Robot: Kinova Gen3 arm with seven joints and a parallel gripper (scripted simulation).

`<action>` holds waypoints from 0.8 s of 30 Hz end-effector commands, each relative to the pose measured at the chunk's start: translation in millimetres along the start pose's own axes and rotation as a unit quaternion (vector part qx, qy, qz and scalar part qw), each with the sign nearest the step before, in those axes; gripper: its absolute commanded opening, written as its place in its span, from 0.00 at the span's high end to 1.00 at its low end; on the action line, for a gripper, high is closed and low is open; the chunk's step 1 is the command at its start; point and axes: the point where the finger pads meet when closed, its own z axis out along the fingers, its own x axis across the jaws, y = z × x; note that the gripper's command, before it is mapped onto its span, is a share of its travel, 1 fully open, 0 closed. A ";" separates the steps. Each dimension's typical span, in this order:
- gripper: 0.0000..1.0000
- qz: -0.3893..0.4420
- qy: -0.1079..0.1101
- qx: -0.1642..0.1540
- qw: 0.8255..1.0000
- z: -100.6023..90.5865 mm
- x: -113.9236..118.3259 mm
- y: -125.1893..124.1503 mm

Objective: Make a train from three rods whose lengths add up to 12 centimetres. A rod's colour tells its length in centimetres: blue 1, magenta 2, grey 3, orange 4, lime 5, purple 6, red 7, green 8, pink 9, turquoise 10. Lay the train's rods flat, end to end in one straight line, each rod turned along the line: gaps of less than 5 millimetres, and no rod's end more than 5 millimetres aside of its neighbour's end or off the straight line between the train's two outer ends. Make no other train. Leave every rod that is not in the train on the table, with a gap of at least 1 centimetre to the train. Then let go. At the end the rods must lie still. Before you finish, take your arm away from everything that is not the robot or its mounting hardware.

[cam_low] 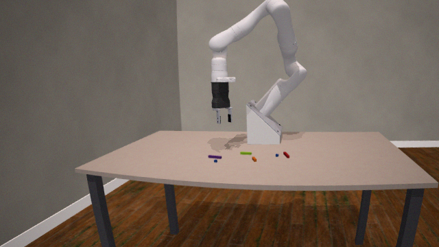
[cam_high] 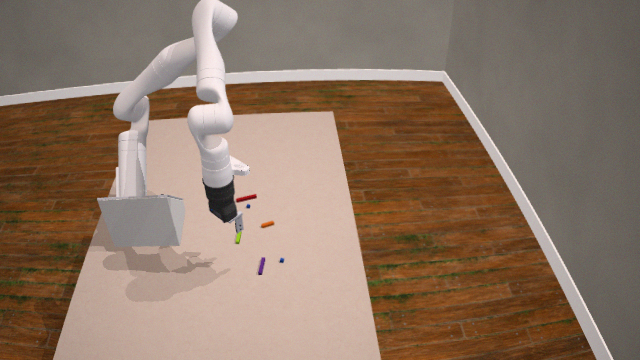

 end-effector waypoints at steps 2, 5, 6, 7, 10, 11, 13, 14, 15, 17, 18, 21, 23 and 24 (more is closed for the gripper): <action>0.00 0.000 0.001 0.000 1.000 -0.8 0.5 0.1; 0.00 0.000 0.001 0.000 1.000 -0.8 0.5 0.1; 0.00 0.000 0.001 0.000 1.000 -0.8 0.5 0.1; 0.00 0.000 0.001 0.000 1.000 -0.7 0.4 -0.2; 0.00 -0.001 0.003 0.004 1.000 5.9 -4.7 -12.6; 0.00 -0.002 0.004 0.006 1.000 10.9 -9.2 -22.0; 0.00 -0.003 0.006 0.011 1.000 24.7 -23.3 -46.0; 0.00 -0.003 0.006 0.012 1.000 29.1 -28.5 -53.3; 0.00 -0.003 0.007 0.013 1.000 34.4 -35.2 -61.6; 0.00 -0.003 0.007 0.013 1.000 39.7 -42.5 -69.7; 0.00 -0.003 0.007 0.013 1.000 39.7 -42.5 -69.7; 0.00 -0.002 0.005 0.011 1.000 59.3 -73.6 -95.3; 0.00 -0.001 0.003 0.007 1.000 68.9 -91.9 -105.3; 0.00 0.000 0.002 0.004 1.000 73.0 -100.6 -109.0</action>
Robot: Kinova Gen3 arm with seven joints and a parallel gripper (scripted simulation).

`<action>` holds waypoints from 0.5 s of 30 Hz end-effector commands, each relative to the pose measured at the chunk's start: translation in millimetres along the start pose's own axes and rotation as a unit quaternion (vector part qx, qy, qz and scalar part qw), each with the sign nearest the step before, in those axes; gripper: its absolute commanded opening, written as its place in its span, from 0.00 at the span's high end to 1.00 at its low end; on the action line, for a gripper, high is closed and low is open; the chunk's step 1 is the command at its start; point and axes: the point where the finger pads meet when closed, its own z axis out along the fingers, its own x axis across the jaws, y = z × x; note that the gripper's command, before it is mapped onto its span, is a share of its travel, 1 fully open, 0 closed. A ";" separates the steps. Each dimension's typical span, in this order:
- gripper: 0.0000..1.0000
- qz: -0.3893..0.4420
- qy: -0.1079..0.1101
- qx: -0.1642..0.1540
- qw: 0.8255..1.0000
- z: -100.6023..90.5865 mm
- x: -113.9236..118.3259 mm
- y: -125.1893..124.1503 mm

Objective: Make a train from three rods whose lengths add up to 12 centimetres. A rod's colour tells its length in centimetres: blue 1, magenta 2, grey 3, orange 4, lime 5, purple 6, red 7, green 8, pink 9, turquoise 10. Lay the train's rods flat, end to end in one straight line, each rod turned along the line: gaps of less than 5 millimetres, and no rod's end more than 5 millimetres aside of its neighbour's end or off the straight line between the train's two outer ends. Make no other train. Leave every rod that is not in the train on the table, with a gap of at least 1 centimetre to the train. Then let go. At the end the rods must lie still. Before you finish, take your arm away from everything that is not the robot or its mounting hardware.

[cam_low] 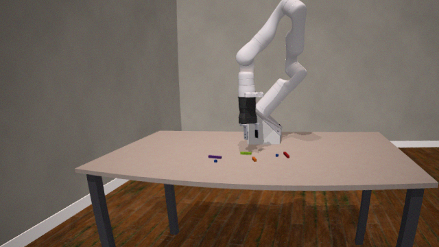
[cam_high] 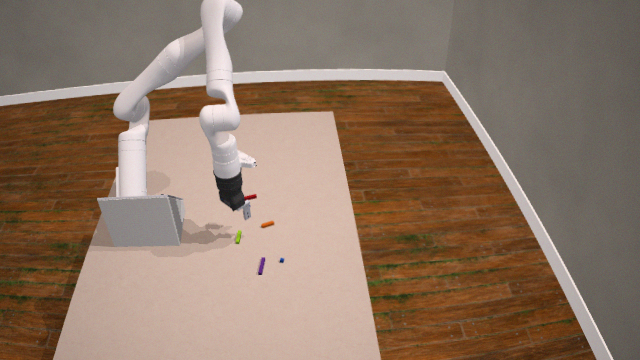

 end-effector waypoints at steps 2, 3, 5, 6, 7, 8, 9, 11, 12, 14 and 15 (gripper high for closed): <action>0.00 -0.011 -0.005 -0.011 1.000 11.0 -34.3 -17.7; 0.00 -0.011 -0.006 -0.012 1.000 11.7 -36.0 -18.1; 0.00 -0.011 -0.006 -0.012 1.000 11.9 -36.3 -18.2; 0.00 -0.011 -0.006 -0.012 1.000 11.9 -36.3 -18.2; 0.00 -0.011 -0.006 -0.012 1.000 11.9 -36.3 -18.2; 0.00 -0.011 -0.006 -0.012 1.000 11.9 -36.3 -18.2; 0.00 -0.011 -0.006 -0.012 1.000 11.9 -36.3 -18.2; 0.00 -0.011 -0.006 -0.012 1.000 11.9 -36.3 -18.2; 0.00 -0.011 -0.006 -0.012 1.000 11.9 -36.3 -18.2; 0.00 -0.011 -0.006 -0.012 1.000 11.9 -36.3 -18.2; 0.00 -0.011 -0.006 -0.012 1.000 11.9 -36.3 -18.2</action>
